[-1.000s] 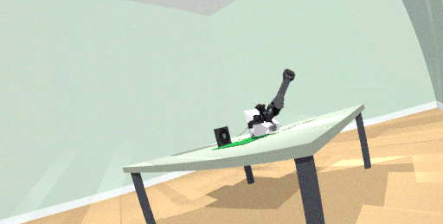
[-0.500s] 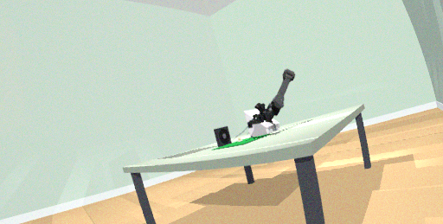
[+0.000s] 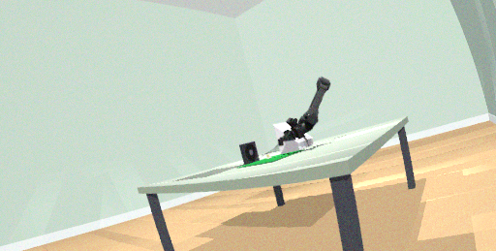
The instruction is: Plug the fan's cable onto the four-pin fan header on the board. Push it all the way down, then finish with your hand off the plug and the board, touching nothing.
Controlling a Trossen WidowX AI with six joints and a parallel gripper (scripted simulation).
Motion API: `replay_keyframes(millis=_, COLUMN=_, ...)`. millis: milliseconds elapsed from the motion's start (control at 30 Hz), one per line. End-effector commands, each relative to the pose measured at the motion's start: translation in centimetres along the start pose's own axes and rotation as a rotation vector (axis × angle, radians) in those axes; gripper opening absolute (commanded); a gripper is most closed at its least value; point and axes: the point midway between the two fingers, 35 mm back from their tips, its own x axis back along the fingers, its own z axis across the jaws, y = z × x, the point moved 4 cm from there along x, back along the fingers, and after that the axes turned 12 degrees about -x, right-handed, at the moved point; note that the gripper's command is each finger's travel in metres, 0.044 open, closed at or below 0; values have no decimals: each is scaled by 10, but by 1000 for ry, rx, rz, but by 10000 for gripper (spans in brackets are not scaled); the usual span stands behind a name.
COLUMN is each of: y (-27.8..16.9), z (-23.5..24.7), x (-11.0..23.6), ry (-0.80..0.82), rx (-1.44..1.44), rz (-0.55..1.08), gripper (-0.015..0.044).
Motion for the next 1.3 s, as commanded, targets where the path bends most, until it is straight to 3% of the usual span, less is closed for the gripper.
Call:
replay_keyframes(millis=0, y=-3, z=1, x=-1, ry=3, rx=-9, rz=-7, gripper=0)
replay_keyframes(millis=1267, y=-35, z=-4, x=-8, ry=2, rx=-10, rz=-6, gripper=0)
